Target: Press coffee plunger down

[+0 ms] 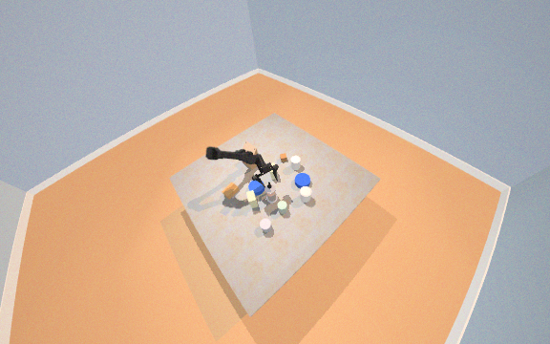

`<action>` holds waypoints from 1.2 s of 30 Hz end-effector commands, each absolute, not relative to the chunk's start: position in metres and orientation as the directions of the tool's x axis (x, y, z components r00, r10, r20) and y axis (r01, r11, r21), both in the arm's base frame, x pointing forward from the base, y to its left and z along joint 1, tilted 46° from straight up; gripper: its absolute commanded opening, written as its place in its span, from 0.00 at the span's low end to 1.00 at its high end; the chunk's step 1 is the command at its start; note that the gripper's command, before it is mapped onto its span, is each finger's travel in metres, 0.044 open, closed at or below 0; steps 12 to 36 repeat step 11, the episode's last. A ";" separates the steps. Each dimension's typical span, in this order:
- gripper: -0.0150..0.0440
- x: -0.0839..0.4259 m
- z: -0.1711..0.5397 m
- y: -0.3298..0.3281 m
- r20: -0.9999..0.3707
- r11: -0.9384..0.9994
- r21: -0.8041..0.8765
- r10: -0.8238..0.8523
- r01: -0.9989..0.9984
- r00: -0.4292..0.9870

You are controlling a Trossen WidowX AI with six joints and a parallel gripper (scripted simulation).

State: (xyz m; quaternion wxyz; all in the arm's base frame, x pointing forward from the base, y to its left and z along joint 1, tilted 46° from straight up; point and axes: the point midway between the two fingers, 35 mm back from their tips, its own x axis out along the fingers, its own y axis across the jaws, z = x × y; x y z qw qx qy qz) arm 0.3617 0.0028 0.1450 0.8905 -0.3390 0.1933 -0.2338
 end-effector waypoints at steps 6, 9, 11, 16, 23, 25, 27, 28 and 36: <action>1.00 0.348 0.174 0.026 -0.168 0.661 -0.688 -0.549 0.301 0.819; 1.00 0.348 0.174 0.026 -0.168 0.661 -0.688 -0.549 0.301 0.819; 1.00 0.348 0.174 0.026 -0.168 0.661 -0.688 -0.549 0.301 0.819; 1.00 0.348 0.174 0.026 -0.168 0.661 -0.688 -0.549 0.301 0.819; 1.00 0.348 0.174 0.026 -0.168 0.661 -0.688 -0.549 0.301 0.819; 1.00 0.348 0.174 0.026 -0.168 0.661 -0.688 -0.549 0.301 0.819; 1.00 0.348 0.174 0.026 -0.168 0.661 -0.688 -0.549 0.301 0.819; 1.00 0.348 0.174 0.026 -0.168 0.661 -0.688 -0.549 0.301 0.819; 1.00 0.348 0.174 0.026 -0.168 0.661 -0.688 -0.549 0.301 0.819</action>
